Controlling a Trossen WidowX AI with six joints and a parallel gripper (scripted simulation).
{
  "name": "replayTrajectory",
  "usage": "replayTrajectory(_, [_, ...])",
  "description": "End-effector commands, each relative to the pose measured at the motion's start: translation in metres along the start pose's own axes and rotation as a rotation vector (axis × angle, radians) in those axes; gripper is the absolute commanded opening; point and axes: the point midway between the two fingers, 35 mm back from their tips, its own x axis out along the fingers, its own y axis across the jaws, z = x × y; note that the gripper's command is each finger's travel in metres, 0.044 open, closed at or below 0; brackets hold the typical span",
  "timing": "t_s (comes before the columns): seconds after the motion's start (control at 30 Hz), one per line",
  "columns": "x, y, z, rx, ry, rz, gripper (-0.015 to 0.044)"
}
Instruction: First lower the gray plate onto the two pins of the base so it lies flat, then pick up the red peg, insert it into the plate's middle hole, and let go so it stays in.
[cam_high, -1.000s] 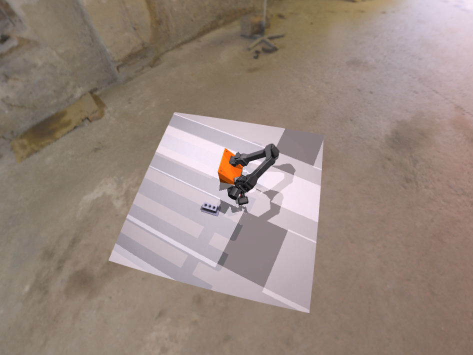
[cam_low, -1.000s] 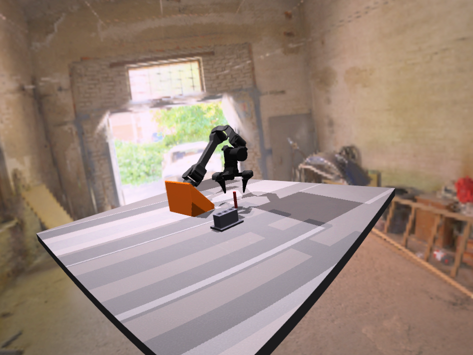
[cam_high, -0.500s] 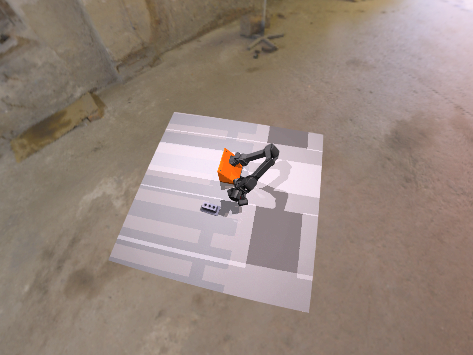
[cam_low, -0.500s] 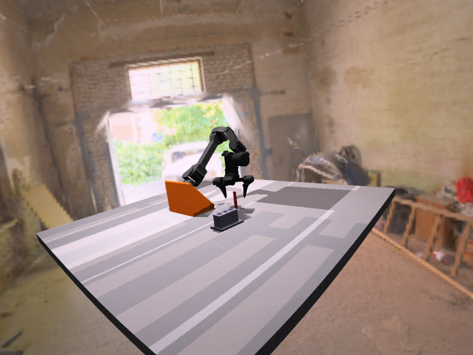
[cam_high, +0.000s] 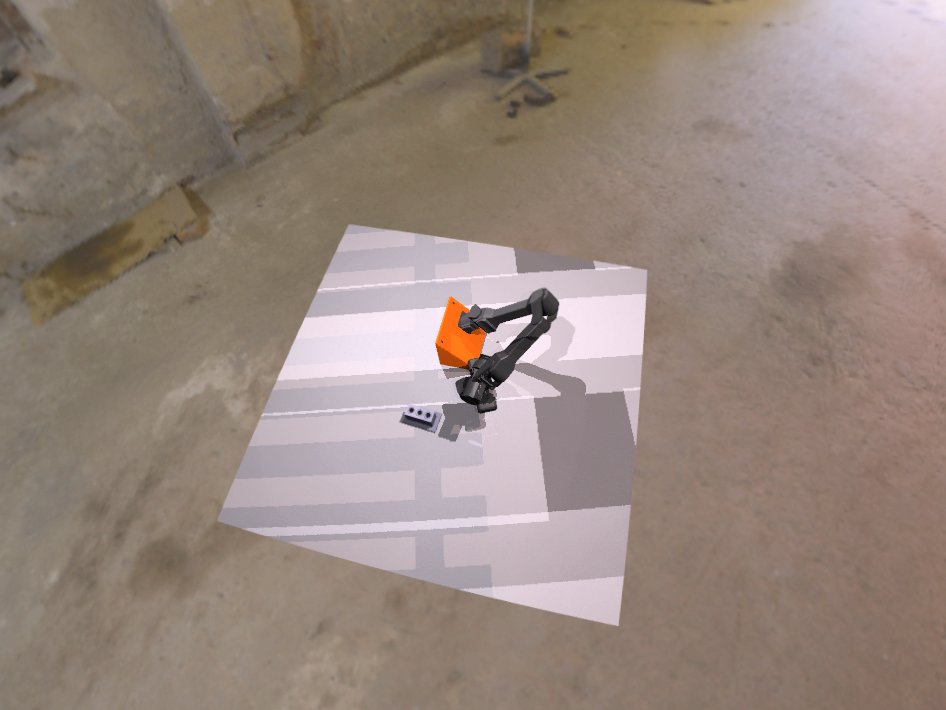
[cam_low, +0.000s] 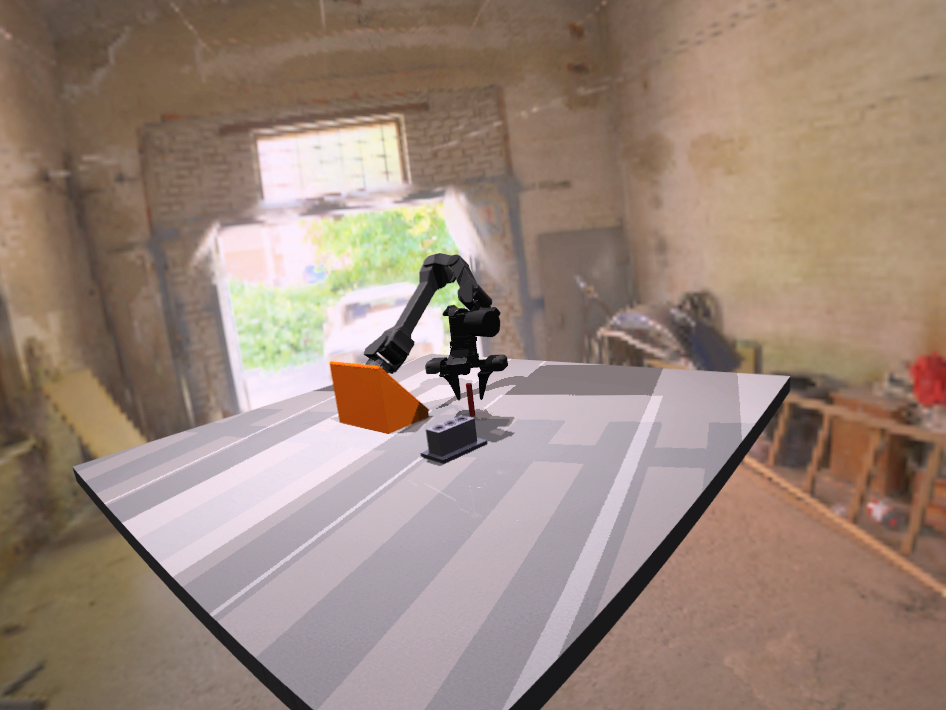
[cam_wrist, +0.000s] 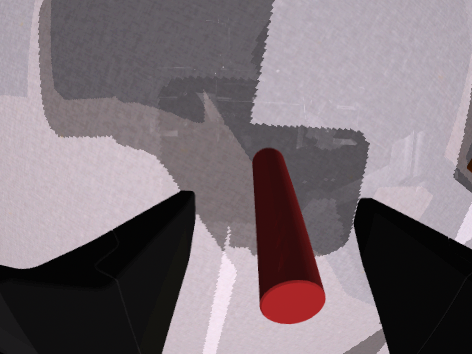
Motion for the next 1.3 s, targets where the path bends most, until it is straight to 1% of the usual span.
replayTrajectory(0.0, [0.0,0.001,-0.001,0.005,0.005,0.004,0.0125])
replayTrajectory(0.1, [0.0,0.001,-0.001,0.005,0.005,0.004,0.0046])
replayTrajectory(0.33, [0.0,0.001,-0.001,0.005,0.005,0.004,0.0])
replayTrajectory(0.57, [-0.007,0.002,0.001,0.005,0.001,0.003,0.0])
replayTrajectory(1.27, [-0.071,0.007,0.006,0.007,-0.007,-0.001,0.0])
